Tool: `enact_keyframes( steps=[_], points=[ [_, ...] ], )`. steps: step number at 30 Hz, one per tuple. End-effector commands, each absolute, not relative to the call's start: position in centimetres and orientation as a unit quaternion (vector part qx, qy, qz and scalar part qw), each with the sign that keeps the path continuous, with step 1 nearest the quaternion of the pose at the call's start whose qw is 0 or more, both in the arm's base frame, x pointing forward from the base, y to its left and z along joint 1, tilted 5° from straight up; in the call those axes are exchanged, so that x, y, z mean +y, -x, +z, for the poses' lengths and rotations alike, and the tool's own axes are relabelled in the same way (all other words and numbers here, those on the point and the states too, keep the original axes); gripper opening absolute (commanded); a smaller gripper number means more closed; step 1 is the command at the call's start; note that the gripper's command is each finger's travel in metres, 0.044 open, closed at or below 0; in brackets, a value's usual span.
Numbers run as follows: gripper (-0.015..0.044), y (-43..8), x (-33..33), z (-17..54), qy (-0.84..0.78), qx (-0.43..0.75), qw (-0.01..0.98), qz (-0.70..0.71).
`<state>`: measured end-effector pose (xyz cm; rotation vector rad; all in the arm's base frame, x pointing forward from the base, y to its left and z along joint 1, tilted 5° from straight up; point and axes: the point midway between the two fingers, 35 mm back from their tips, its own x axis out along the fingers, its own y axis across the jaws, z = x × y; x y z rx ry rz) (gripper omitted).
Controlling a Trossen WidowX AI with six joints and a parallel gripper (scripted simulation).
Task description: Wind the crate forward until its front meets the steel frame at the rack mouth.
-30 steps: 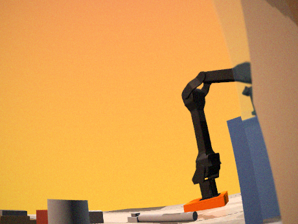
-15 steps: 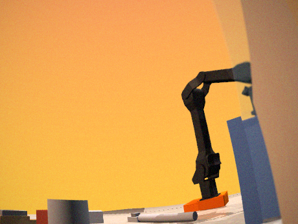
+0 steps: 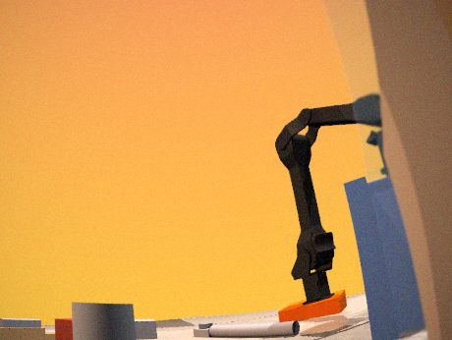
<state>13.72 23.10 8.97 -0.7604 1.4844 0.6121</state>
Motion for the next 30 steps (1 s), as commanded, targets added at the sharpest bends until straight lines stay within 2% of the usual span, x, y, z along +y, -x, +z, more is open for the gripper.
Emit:
enact_keyframes(
  steps=[1,20,30],
  points=[
    [0.0,-13.64,23.11,8.57,0.324,0.654,0.633,0.259],
    [0.0,-13.51,23.23,8.56,0.31,0.659,0.639,0.247],
    [0.0262,-13.6,23.21,8.97,0.314,0.655,0.64,0.25]
  ],
)
